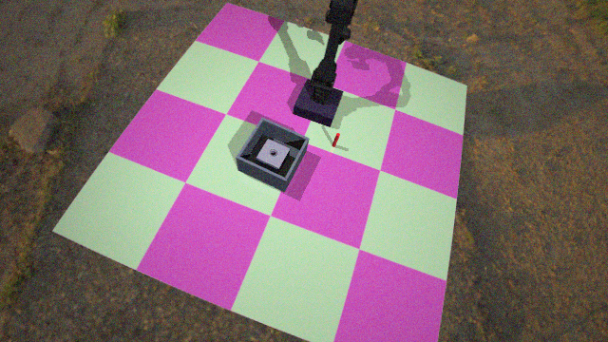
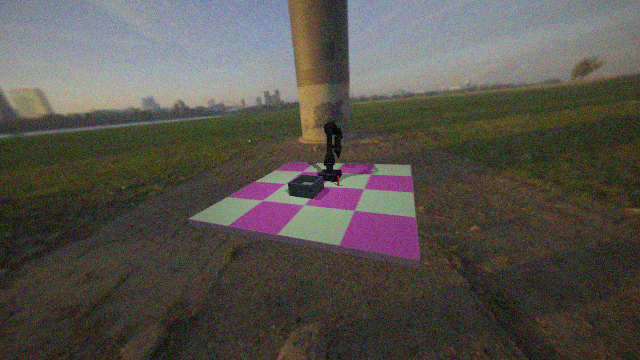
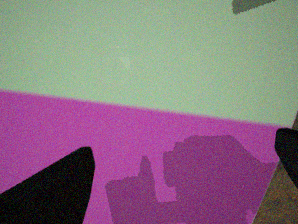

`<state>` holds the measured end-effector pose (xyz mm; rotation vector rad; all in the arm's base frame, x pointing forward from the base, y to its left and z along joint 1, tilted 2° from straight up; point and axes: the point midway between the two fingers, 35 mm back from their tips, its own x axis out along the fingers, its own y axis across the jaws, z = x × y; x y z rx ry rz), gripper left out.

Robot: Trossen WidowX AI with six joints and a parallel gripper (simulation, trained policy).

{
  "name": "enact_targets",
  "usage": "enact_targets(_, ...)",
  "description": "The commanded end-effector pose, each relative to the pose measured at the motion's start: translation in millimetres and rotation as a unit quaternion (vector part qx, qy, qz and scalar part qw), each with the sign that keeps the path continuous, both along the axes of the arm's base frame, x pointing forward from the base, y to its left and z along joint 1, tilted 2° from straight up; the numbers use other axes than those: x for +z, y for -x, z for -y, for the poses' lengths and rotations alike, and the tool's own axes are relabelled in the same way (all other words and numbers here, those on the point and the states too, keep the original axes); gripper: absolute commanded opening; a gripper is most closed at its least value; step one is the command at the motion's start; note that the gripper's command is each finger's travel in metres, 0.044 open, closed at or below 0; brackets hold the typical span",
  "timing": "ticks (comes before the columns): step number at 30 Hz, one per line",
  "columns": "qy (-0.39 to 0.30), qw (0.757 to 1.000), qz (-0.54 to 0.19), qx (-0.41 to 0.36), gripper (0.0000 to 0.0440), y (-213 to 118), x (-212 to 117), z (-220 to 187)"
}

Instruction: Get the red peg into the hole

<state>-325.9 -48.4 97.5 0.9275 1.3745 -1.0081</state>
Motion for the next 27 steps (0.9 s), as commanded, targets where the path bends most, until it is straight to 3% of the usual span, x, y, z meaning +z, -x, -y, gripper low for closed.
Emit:
enact_targets(1, 0.000, 1.000, -0.003, 0.005, 0.0418, -1, 1, 5)
enact_targets(3, -0.001, 1.000, -0.007, 0.016, 0.0440, -4, 3, 16)
enact_targets(10, -0.021, 0.999, -0.005, 0.044, 0.0440, -38, 5, 82)
enact_targets(27, -0.064, 0.994, -0.039, 0.074, 0.0440, -172, 9, 188)
